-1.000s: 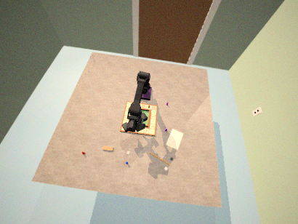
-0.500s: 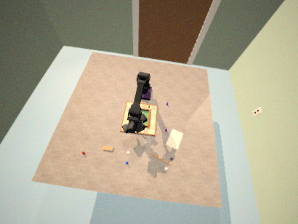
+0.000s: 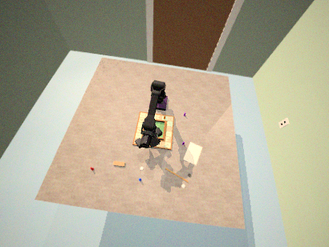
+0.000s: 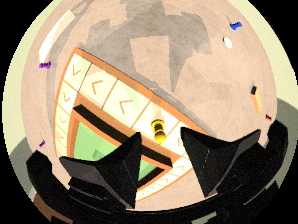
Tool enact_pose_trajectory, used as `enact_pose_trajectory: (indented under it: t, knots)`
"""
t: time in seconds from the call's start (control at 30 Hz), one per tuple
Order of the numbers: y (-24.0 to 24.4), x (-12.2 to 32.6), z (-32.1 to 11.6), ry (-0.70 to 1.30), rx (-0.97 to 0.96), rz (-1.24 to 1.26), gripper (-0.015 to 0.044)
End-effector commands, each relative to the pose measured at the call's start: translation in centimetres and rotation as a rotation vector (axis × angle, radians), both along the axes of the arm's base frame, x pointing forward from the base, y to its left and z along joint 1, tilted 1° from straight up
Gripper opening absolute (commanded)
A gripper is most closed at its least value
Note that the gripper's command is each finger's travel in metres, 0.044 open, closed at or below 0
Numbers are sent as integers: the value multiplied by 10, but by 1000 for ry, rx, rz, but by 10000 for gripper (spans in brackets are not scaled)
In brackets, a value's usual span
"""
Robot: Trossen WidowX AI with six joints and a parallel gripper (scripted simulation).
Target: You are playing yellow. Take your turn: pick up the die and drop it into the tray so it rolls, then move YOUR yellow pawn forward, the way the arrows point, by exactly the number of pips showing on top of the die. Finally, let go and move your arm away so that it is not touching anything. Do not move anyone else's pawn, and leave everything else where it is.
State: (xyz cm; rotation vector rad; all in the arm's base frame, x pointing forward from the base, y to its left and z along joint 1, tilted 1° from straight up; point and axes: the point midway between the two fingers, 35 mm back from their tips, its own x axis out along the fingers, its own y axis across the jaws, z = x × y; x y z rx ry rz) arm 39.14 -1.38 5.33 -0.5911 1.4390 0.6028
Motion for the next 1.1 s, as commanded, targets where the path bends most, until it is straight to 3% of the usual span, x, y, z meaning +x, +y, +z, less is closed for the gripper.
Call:
enact_pose_trajectory:
  t: [0.0, 0.17, 0.37, 0.57, 1.07]
  knots:
    - [0, -1, -10, 10, -3, 4, 200]
    - [0, -1, -15, 10, -3, 4, 200]
    - [0, -1, -15, 10, -3, 4, 43]
    - [0, -1, -15, 10, -3, 4, 3]
    - [-2, 4, 43, 9, -3, 4, 0]
